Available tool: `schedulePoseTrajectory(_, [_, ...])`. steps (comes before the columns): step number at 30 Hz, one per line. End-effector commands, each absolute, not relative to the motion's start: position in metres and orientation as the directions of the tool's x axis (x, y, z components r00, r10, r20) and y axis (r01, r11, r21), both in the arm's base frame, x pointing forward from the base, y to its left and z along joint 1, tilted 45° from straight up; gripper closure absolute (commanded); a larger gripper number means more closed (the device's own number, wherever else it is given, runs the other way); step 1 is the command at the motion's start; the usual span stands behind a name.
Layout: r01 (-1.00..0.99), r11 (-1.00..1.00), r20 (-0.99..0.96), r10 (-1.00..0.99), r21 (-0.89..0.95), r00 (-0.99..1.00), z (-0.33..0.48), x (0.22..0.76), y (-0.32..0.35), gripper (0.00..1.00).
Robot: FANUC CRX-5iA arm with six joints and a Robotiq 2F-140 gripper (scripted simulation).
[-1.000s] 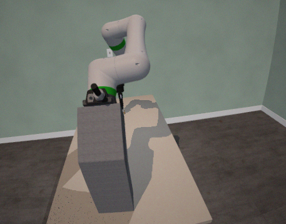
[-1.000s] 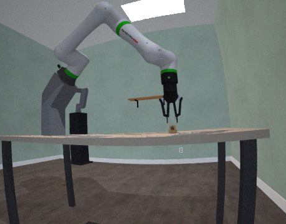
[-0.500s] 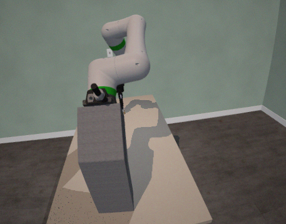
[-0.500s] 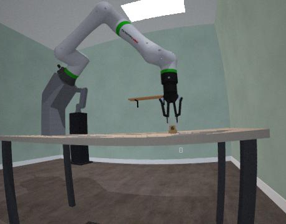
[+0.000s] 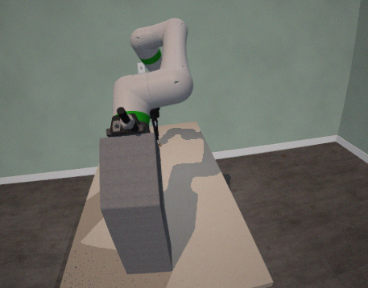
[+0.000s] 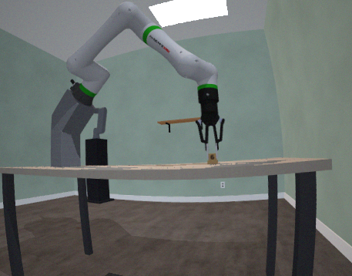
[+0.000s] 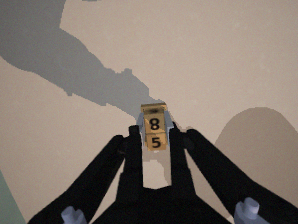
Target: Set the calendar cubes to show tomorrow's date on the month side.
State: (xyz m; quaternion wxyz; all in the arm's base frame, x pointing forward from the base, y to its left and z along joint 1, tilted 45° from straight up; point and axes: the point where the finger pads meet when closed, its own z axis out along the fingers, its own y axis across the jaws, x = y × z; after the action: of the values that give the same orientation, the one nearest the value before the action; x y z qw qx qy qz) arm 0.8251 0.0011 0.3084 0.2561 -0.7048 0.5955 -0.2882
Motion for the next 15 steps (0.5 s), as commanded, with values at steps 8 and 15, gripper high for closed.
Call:
schedulePoseTrajectory(8, [-0.691,-0.160,0.101,-0.987,-0.705,0.125,0.340,0.794,0.000,0.75])
schedulePoseTrajectory(15, [-0.691,-0.160,0.101,-0.987,-0.705,0.125,0.371,0.762,0.000,0.75])
